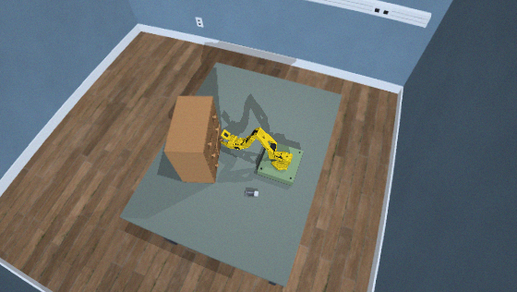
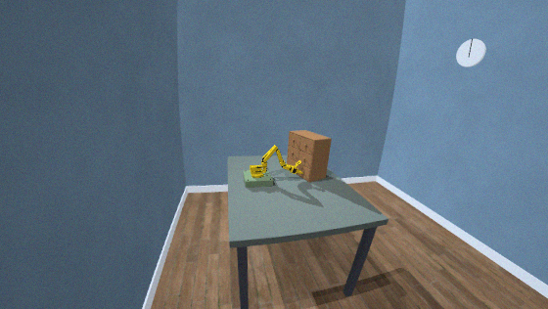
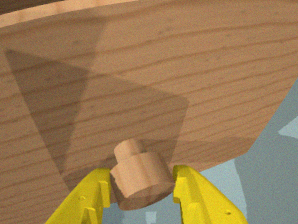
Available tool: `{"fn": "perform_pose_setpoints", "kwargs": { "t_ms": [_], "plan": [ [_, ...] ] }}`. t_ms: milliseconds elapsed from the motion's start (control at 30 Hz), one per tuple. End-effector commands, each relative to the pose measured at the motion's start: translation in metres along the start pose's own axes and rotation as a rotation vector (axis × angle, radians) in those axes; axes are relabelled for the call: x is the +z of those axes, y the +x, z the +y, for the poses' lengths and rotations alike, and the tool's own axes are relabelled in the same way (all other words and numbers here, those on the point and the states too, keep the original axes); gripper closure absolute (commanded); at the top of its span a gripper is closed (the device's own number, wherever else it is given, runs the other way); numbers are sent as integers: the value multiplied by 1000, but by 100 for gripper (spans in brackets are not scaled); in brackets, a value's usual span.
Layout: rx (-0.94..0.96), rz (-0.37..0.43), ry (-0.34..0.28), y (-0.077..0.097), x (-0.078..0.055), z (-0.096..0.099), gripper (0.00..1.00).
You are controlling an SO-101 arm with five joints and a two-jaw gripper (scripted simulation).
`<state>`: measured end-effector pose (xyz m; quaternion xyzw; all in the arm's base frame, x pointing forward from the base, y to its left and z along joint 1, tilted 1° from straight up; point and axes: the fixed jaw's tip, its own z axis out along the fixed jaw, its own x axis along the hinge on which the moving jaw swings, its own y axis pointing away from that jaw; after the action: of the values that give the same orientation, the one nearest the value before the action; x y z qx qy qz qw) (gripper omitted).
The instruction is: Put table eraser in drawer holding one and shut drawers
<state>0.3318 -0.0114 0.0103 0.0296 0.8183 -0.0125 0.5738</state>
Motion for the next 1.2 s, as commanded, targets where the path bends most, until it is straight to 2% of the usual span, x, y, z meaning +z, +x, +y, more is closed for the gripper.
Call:
{"fn": "perform_pose_setpoints", "kwargs": {
  "t_ms": [0,467,1167],
  "plan": [
    [-11,-8,-11,-2,3,4,100],
    [-13,-8,-15,-3,6,5,100],
    [0,-9,-5,-4,4,2,100]
  ]
}}
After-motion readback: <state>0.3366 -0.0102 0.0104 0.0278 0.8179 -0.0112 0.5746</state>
